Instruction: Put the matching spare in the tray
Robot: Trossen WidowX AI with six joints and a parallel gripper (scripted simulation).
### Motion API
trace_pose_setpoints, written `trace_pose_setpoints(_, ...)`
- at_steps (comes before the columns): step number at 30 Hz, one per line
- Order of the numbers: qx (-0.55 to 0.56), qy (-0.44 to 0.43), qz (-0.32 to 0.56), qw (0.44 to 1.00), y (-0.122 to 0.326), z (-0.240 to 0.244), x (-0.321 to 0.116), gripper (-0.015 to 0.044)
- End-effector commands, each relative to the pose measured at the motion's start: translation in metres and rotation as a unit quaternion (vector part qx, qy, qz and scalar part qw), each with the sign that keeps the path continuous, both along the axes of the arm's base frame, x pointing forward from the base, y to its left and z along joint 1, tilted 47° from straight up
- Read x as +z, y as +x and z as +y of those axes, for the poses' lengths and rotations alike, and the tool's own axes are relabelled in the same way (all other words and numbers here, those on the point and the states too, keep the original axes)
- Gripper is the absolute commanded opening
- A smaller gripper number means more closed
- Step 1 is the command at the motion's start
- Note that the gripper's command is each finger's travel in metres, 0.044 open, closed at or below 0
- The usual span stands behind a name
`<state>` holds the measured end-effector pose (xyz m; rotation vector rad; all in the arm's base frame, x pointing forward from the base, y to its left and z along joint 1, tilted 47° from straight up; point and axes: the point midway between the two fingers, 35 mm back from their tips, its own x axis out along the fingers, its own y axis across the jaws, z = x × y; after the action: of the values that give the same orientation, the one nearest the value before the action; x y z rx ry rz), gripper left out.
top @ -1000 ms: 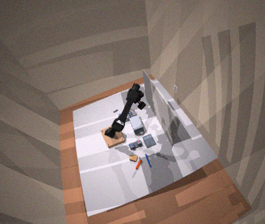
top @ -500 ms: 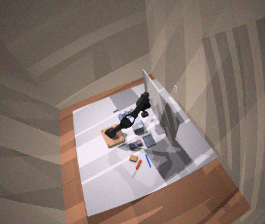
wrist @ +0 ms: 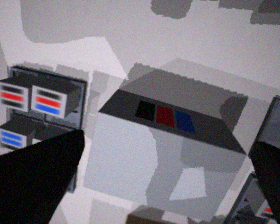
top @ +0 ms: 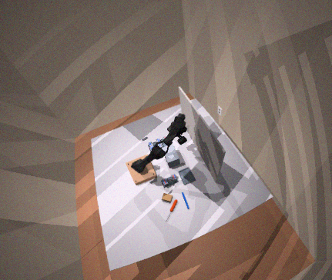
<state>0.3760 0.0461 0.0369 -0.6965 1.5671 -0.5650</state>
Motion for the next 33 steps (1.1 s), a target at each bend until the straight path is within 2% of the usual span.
trace_pose_setpoints(1, 0.129, 0.01, 0.14, 0.982, -0.012, 0.024, -0.045, 0.044)
trace_pose_setpoints(4, 0.243, 0.019, 0.257, 0.935, -0.022, 0.039, -0.08, 0.044)
trace_pose_setpoints(7, 0.35, 0.027, 0.367, 0.862, -0.036, 0.053, -0.114, 0.044)
trace_pose_setpoints(10, 0.42, 0.032, 0.439, 0.794, -0.048, 0.061, -0.138, 0.044)
trace_pose_setpoints(19, 0.429, 0.033, 0.449, 0.783, -0.05, 0.062, -0.141, 0.044)
trace_pose_setpoints(24, 0.429, 0.032, 0.449, 0.783, -0.052, 0.035, -0.166, 0.0309)
trace_pose_setpoints(33, 0.429, 0.032, 0.449, 0.783, -0.05, 0.032, -0.168, 0.03)
